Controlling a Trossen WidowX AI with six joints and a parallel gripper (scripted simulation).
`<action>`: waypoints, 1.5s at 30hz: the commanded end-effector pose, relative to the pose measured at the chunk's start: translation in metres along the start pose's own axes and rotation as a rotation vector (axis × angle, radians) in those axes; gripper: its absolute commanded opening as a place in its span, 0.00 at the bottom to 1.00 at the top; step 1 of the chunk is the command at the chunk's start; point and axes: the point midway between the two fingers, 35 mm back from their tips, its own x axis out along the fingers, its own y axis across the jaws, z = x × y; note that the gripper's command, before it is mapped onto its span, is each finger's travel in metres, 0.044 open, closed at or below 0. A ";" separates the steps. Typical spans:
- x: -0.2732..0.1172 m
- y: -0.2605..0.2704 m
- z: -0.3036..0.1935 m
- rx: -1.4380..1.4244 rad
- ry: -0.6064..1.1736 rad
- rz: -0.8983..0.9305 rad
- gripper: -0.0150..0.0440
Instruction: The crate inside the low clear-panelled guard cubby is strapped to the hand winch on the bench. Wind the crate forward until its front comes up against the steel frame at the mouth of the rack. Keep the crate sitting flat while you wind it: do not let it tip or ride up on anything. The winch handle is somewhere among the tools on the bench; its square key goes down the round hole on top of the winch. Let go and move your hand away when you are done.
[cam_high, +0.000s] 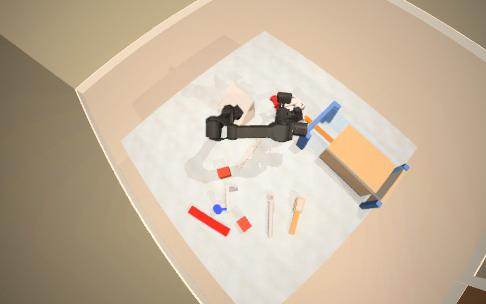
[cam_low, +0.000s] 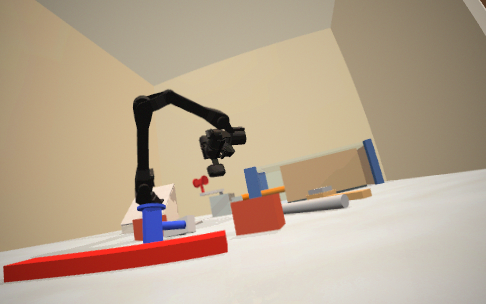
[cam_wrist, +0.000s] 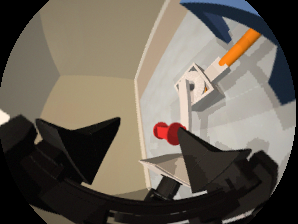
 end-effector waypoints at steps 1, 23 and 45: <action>0.023 0.011 0.004 -0.069 0.143 -0.339 1.00; 0.060 0.062 0.018 -0.379 0.242 -1.174 1.00; 0.095 -0.027 0.018 -0.374 0.246 -1.178 1.00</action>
